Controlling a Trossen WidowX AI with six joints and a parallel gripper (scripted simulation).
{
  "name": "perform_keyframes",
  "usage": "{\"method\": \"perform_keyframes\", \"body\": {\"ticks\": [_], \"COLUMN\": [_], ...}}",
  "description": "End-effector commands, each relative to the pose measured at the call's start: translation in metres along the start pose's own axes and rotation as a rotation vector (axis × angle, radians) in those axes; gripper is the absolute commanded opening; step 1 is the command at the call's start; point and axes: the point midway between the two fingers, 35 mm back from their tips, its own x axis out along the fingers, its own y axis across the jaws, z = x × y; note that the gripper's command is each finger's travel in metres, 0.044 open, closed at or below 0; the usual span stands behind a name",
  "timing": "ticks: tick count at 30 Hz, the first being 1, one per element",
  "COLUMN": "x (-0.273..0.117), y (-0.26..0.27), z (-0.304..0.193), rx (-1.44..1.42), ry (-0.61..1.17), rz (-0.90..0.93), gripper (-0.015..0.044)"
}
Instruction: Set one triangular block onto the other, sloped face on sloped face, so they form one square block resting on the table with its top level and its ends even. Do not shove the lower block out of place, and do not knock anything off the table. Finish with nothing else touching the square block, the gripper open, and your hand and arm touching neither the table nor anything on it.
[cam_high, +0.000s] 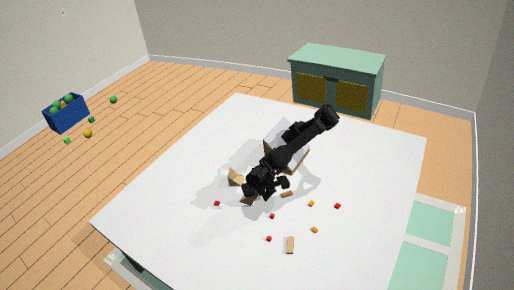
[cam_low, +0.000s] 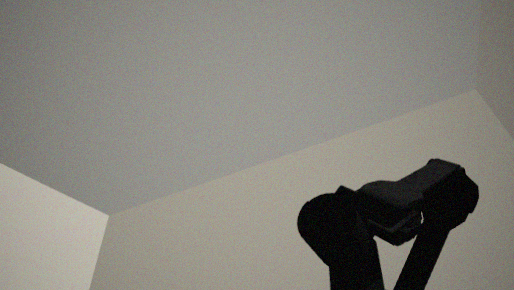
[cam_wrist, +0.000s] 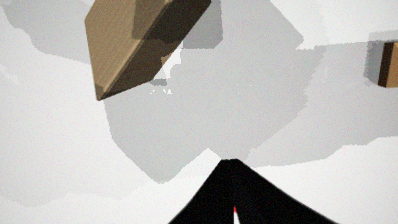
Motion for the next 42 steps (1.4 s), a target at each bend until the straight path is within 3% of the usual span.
{"method": "perform_keyframes", "body": {"ticks": [1, 6, 20, 42], "x": [-0.01, -0.022, -0.022, 0.014], "y": [0.013, 0.01, 0.01, 0.006], "z": [0.069, 0.126, 0.127, 0.127], "rx": [0.416, 0.815, 0.823, 0.824], "ry": [-0.057, -0.079, -0.079, -0.079], "rz": [-0.052, -0.121, -0.123, -0.123], "gripper": [0.0, 0.0, 0.0, 0.0]}}
